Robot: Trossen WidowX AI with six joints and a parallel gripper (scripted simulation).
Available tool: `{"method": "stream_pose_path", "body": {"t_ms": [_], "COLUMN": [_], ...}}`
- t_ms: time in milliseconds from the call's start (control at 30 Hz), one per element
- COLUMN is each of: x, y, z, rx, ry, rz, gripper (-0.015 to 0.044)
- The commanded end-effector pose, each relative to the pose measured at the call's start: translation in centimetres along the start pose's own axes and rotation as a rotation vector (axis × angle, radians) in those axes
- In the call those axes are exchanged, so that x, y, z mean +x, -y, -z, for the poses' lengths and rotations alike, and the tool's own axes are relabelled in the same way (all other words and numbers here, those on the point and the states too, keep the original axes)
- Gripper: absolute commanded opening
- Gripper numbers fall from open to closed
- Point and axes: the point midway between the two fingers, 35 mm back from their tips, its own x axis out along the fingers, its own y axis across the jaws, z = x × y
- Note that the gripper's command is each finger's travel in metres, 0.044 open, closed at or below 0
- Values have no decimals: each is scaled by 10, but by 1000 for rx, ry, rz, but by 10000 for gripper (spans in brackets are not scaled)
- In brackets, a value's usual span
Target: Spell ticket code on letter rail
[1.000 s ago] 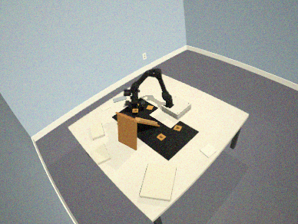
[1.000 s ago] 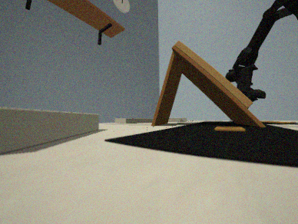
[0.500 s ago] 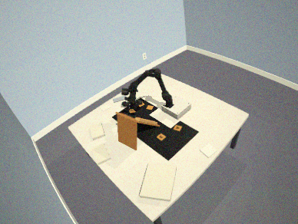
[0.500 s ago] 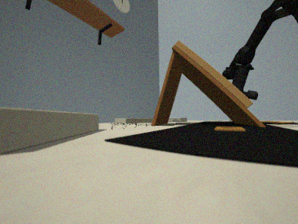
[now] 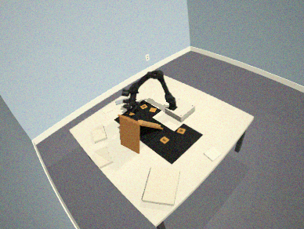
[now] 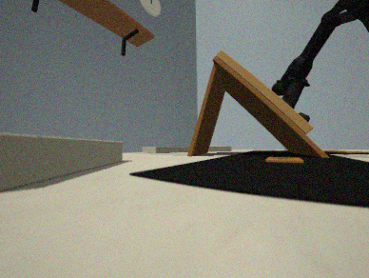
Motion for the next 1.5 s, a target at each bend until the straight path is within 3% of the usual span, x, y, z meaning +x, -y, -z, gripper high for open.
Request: {"method": "stream_pose_path", "body": {"t_ms": [0, 1300, 1467], "x": [-1, -26, -27], "y": [-13, -102, -106], "z": [-5, -29, -29], "rx": [-146, -1432, -1481], "ry": [7, 245, 261], "rz": [-42, -305, -312], "gripper": [0, 0, 0]}}
